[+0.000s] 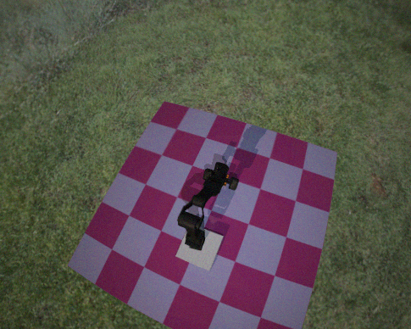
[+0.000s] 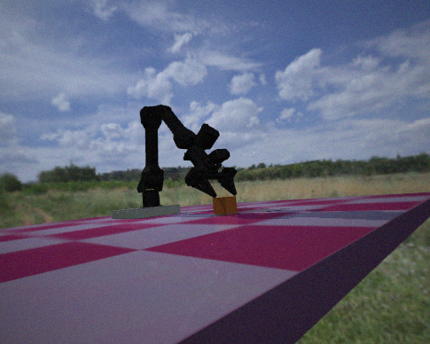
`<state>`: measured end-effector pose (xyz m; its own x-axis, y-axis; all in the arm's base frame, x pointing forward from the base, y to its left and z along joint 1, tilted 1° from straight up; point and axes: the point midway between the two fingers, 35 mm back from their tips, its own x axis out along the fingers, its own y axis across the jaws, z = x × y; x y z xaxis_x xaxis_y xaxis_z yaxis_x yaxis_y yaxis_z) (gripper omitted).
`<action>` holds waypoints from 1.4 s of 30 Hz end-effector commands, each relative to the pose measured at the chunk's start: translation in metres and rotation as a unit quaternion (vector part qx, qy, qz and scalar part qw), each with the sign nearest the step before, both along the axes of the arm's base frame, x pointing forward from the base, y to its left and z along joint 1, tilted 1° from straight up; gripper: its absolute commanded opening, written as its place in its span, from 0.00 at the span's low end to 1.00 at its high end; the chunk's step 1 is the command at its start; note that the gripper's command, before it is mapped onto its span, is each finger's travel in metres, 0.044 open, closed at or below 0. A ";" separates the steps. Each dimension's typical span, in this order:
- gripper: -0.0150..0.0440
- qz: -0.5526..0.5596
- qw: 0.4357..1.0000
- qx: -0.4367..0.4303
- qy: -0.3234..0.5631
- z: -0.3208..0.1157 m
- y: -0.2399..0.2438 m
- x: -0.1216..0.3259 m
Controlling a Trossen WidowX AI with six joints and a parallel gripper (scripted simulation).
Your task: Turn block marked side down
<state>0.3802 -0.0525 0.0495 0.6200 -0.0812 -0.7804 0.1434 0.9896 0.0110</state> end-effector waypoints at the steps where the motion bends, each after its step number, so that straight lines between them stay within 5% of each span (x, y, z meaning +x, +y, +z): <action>1: 1.00 0.003 0.997 0.010 0.072 0.048 0.003 -0.023; 13: 1.00 0.003 0.997 0.010 0.074 0.049 0.003 -0.022; 30: 1.00 0.005 0.949 0.044 0.312 0.071 -0.002 0.010; 42: 1.00 0.005 0.946 0.045 0.321 0.054 -0.002 0.011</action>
<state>0.3901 -0.0555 0.1213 0.0333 0.0012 -0.9994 0.1450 0.9894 0.0060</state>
